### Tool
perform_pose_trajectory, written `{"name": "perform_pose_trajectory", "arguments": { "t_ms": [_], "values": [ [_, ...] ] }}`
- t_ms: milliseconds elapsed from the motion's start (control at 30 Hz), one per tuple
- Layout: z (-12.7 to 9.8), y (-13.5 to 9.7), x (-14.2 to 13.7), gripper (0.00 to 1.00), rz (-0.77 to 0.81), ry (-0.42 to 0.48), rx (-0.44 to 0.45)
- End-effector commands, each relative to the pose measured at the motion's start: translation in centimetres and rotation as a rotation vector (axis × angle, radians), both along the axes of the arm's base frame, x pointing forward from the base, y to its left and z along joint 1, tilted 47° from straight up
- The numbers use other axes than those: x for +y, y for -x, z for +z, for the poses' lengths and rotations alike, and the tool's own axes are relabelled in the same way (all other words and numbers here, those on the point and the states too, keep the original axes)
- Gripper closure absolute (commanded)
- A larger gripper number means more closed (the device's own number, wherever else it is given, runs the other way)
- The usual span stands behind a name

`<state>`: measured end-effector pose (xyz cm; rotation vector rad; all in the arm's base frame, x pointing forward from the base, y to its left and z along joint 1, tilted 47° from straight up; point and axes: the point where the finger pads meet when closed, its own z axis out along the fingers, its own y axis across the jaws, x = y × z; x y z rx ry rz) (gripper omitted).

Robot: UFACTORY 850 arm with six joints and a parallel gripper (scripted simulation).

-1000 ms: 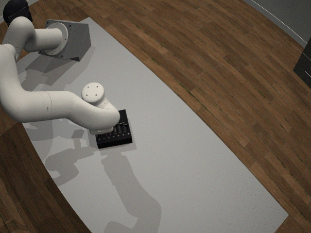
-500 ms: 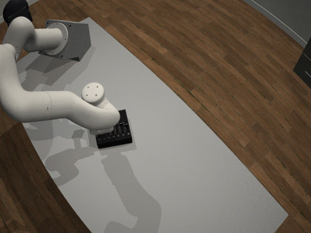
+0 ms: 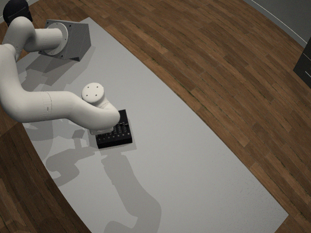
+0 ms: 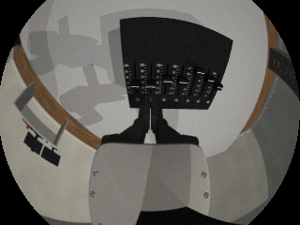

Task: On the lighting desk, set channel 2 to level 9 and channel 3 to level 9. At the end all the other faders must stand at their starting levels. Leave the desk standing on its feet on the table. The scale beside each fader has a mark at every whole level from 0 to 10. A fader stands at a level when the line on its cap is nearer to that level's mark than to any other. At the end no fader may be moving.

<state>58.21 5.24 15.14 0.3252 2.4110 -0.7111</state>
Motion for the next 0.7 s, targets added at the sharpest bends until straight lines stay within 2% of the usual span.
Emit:
{"name": "perform_pose_trajectory", "arguments": {
  "t_ms": [0, 667],
  "values": [
    [-0.08, -0.12, -0.06, 1.0, 0.001, 0.0, -0.001],
    [-0.69, -0.55, -0.55, 1.0, 0.001, 0.0, -0.001]
  ]
}}
